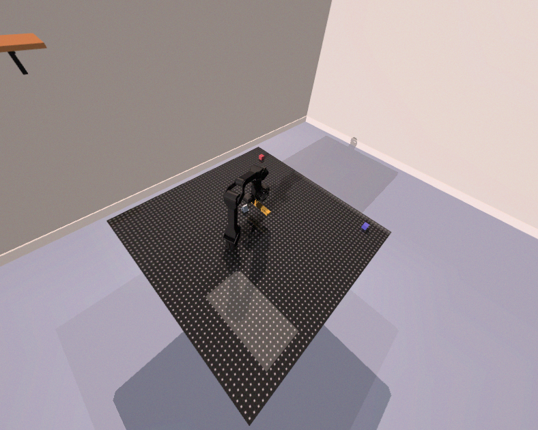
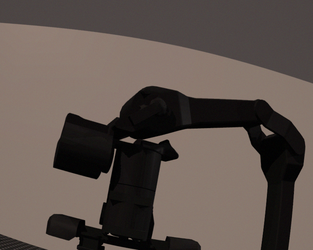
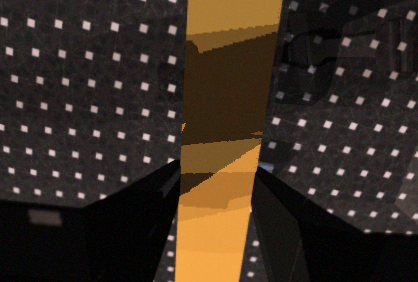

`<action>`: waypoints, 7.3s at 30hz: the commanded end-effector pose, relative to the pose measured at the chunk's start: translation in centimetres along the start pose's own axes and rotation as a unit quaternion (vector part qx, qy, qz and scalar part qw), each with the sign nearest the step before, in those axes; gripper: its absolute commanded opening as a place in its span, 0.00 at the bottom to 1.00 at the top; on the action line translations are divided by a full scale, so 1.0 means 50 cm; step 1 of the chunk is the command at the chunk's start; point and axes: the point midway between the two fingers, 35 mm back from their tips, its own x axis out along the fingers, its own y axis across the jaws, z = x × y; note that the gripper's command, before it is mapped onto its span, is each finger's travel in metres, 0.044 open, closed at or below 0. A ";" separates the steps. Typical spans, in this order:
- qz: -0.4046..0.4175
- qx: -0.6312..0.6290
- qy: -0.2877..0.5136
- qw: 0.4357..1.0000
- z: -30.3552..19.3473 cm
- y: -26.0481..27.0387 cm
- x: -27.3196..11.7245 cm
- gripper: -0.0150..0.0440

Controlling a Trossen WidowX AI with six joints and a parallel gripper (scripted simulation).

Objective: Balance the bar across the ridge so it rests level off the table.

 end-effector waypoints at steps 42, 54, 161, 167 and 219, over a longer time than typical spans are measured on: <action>0.000 0.066 0.004 0.998 -0.185 -0.064 0.050 0.25; 0.000 0.066 0.004 0.998 -0.181 -0.064 0.084 0.25; 0.000 0.066 0.004 0.998 -0.181 -0.064 0.097 0.25; 0.000 0.066 0.004 0.998 -0.181 -0.064 0.098 0.25; 0.000 0.066 0.004 0.998 -0.181 -0.065 0.106 0.25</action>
